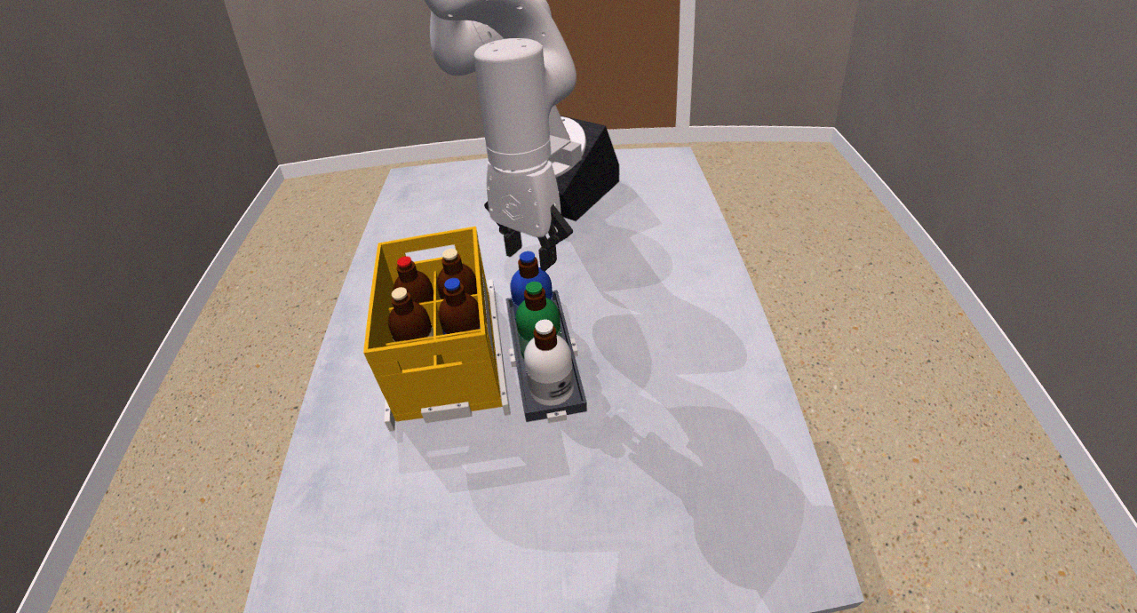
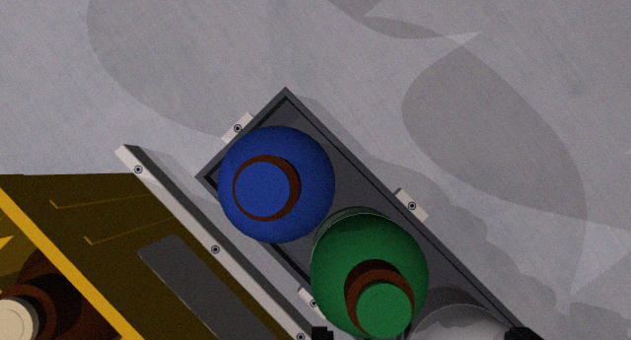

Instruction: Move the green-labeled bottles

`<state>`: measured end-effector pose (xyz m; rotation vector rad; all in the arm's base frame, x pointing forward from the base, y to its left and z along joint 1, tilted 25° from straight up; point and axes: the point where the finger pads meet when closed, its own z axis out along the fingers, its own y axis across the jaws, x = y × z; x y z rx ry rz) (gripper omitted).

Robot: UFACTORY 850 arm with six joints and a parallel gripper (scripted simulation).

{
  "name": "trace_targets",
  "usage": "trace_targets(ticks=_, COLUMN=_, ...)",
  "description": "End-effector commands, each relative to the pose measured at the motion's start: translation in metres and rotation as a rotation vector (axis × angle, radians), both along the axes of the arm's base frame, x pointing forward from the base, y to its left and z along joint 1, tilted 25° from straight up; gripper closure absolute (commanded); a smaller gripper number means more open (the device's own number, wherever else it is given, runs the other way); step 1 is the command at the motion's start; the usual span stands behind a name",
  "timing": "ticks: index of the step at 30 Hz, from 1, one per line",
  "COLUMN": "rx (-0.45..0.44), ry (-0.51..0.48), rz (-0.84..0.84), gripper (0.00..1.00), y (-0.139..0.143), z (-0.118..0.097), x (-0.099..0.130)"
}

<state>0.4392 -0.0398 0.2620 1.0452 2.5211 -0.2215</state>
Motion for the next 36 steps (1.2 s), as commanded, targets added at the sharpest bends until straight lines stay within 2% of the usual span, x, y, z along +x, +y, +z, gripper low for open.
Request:
trace_targets(ticks=1, rx=0.0, ry=-0.001, rz=0.0, gripper=0.34, y=-0.001, z=-0.004, x=0.002)
trace_targets(ticks=23, rx=0.0, ry=-0.001, rz=0.0, gripper=0.34, y=-0.009, z=-0.028, x=0.01)
trace_targets(ticks=36, rx=0.0, ry=-0.001, rz=0.0, gripper=0.34, y=-0.011, z=-0.035, x=0.012)
